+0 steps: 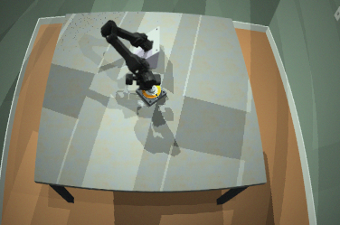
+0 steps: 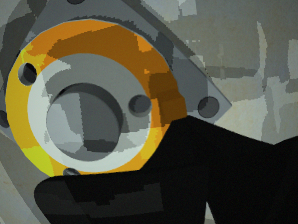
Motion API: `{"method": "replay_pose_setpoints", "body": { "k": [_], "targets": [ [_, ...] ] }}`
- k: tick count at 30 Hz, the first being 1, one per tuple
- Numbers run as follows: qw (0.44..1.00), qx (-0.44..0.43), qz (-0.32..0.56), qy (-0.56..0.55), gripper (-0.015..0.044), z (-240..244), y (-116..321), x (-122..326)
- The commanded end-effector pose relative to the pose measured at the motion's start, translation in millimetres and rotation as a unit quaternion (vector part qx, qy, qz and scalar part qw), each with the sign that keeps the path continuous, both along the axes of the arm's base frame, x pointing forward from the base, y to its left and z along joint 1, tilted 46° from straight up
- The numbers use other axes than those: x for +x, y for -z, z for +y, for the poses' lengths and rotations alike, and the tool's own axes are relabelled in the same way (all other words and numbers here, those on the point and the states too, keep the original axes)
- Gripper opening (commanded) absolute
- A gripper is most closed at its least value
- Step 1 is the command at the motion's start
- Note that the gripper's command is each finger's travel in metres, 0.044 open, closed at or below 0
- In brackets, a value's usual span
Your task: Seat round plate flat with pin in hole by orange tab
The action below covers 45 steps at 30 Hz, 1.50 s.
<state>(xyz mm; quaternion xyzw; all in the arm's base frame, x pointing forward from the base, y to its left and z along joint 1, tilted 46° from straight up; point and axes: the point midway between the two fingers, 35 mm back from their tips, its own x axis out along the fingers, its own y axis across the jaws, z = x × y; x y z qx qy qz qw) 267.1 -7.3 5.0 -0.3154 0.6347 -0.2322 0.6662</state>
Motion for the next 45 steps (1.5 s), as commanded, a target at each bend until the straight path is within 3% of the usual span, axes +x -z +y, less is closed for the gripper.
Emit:
{"method": "replay_pose_setpoints", "body": {
  "k": [1, 45],
  "targets": [
    [1.0, -0.001, -0.004, -0.002, 0.0, 0.6, -1.5, 6.8],
    [1.0, -0.001, -0.005, -0.002, 0.0, 27.7, 15.5, 48.6]
  ]
}}
